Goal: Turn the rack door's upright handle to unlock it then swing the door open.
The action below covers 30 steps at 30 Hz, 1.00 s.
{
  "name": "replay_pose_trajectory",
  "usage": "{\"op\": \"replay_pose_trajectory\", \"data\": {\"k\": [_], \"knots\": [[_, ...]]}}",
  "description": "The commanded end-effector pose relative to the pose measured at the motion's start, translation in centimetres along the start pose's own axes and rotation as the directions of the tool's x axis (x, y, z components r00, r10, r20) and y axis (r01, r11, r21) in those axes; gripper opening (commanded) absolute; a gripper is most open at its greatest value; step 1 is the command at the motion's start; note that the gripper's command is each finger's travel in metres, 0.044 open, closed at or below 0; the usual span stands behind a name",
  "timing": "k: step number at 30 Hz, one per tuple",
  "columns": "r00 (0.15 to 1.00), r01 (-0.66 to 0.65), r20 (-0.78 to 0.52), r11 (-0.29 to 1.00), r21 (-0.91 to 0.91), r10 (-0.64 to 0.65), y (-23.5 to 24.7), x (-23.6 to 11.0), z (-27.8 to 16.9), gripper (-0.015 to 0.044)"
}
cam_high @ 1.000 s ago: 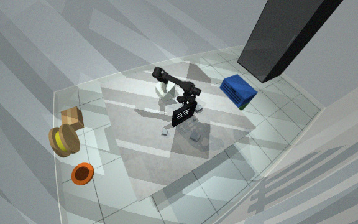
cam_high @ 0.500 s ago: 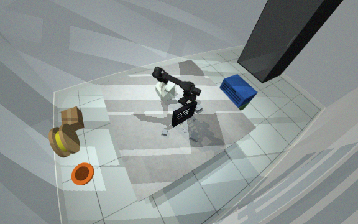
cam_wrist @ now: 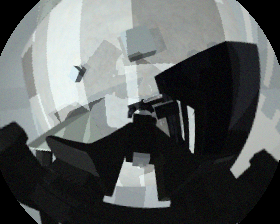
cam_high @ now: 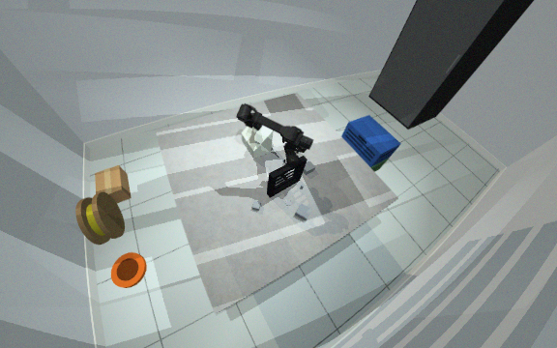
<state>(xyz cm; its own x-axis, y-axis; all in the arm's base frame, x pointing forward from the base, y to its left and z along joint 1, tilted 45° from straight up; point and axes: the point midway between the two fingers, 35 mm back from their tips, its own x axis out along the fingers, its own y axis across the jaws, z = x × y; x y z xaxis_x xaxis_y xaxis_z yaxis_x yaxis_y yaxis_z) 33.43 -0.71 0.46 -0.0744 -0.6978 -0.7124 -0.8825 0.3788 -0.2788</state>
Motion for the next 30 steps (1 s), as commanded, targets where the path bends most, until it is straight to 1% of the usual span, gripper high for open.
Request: {"op": "replay_pose_trajectory", "data": {"k": [1, 7, 13, 15, 22, 30], "knots": [[1.000, 0.002, 0.001, 0.982, -0.188, -0.002, -0.01, 0.00, 0.01, 0.0016], [1.000, 0.002, 0.001, 0.885, -0.466, -0.002, -0.01, 0.00, 0.01, 0.0016], [1.000, 0.002, 0.001, 0.717, -0.697, -0.002, -0.01, 0.00, 0.01, 0.0016], [1.000, 0.002, 0.001, 0.694, -0.720, -0.002, -0.01, 0.00, 0.01, 0.0016], [1.000, 0.002, 0.001, 0.694, -0.720, -0.002, -0.01, 0.00, 0.01, 0.0016], [1.000, 0.002, 0.001, 0.694, -0.720, -0.002, -0.01, 0.00, 0.01, 0.0226]]}}
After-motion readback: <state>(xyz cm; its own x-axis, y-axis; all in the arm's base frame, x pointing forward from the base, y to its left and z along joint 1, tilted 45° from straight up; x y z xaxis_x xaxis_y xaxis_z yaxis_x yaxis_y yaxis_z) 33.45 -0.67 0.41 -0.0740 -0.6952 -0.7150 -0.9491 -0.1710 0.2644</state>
